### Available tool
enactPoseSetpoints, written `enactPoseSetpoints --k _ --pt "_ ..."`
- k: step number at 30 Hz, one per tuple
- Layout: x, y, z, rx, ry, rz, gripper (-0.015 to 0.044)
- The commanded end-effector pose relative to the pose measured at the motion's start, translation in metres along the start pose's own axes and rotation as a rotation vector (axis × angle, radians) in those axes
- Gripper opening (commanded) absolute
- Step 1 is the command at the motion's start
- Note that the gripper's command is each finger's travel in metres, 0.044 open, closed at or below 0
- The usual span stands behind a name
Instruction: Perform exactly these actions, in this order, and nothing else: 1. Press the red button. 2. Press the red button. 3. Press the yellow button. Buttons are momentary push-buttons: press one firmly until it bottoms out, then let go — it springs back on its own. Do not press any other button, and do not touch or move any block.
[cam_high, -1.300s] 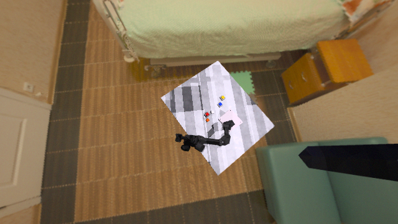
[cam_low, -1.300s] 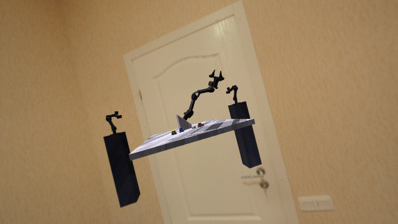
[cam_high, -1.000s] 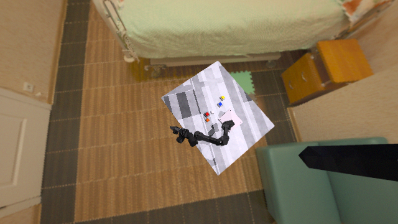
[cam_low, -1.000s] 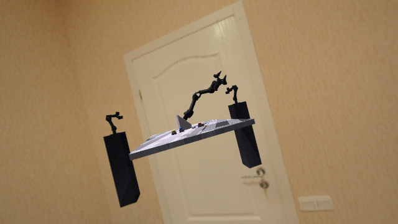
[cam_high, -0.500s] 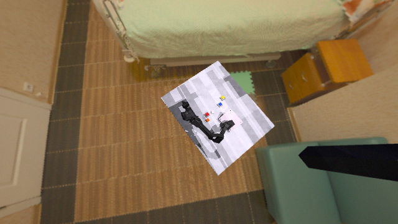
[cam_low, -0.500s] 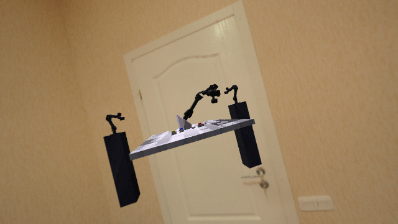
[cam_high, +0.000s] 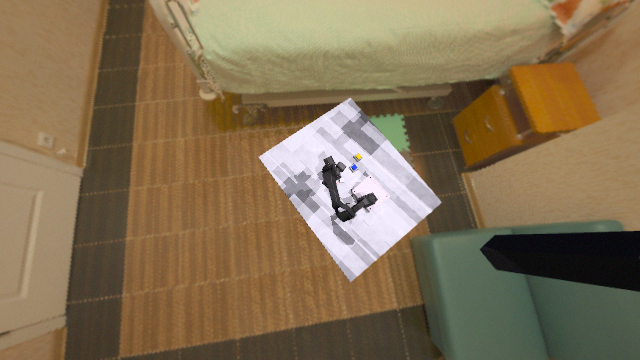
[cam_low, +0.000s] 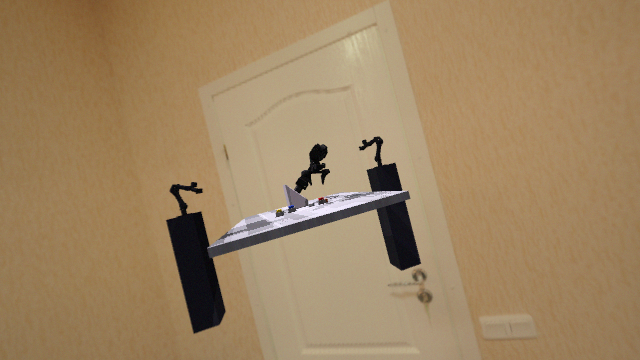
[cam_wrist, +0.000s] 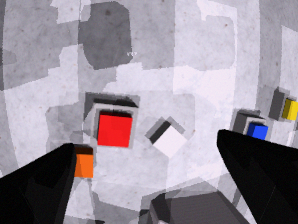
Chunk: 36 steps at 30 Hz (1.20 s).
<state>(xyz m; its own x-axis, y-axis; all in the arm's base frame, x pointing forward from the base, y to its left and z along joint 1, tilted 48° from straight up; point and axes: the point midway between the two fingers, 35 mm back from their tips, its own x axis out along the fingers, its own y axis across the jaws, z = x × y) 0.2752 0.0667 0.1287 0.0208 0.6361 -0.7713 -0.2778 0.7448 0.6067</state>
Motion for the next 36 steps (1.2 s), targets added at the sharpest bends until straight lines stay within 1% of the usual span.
enactPoseSetpoints --k 1,7,9,12,13,21,22,30,36 --pt "-0.001 0.008 -0.024 0.238 0.065 0.148 0.04" --pt "-0.001 0.008 -0.024 0.238 0.065 0.148 0.04" --pt "0.01 0.009 -0.023 0.237 0.066 0.146 0.0348" --pt "0.051 0.015 -0.025 0.237 0.064 0.148 0.0269" --pt "0.058 0.017 -0.026 0.238 0.064 0.15 0.0242" --pt "0.06 0.018 -0.026 0.238 0.064 0.151 0.0032" --pt "0.06 0.018 -0.026 0.238 0.064 0.151 0.002" --pt "0.06 0.018 -0.026 0.238 0.064 0.151 0.002" --pt "0.069 0.019 -0.026 0.238 0.064 0.15 0.002"
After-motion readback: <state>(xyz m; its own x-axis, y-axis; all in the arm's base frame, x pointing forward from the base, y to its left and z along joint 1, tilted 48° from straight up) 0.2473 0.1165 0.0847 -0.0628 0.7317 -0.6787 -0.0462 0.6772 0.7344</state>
